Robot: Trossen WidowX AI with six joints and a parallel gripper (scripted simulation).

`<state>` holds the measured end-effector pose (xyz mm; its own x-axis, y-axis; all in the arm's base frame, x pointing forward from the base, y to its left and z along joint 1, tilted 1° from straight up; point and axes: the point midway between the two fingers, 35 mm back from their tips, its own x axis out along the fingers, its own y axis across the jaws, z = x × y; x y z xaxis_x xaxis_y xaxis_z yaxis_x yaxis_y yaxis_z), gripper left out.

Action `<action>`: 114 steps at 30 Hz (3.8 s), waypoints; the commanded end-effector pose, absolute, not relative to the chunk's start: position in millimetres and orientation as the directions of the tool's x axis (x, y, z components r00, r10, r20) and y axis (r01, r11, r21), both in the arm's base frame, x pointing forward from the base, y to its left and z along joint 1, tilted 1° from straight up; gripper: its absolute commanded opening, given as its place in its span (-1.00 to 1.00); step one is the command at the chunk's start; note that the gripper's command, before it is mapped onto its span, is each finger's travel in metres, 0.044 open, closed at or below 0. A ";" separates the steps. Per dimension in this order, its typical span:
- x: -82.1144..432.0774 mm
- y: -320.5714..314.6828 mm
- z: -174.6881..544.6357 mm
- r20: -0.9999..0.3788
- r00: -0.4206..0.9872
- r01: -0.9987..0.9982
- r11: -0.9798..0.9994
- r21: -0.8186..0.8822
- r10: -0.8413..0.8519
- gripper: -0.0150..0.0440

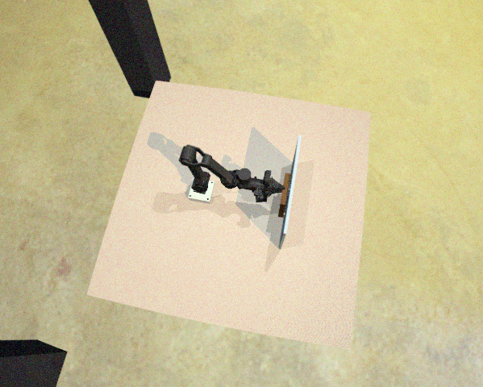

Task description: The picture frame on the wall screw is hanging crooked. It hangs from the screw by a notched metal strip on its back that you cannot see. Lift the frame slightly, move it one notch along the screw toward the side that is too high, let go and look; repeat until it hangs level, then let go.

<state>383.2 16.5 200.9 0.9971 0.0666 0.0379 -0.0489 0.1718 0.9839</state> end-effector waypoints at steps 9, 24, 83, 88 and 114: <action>383.0 17.1 204.2 0.041 0.997 -0.051 0.170 0.984 0.066 -0.49; 383.0 17.4 206.0 0.041 0.997 -0.051 0.169 0.984 0.066 -0.49; 382.7 18.6 213.1 0.041 0.997 -0.052 0.169 0.984 0.066 -0.49; 382.7 18.6 212.6 0.041 0.997 -0.051 0.169 0.984 0.066 -0.49; 382.9 16.5 211.0 0.041 0.997 -0.051 0.170 0.984 0.066 -0.49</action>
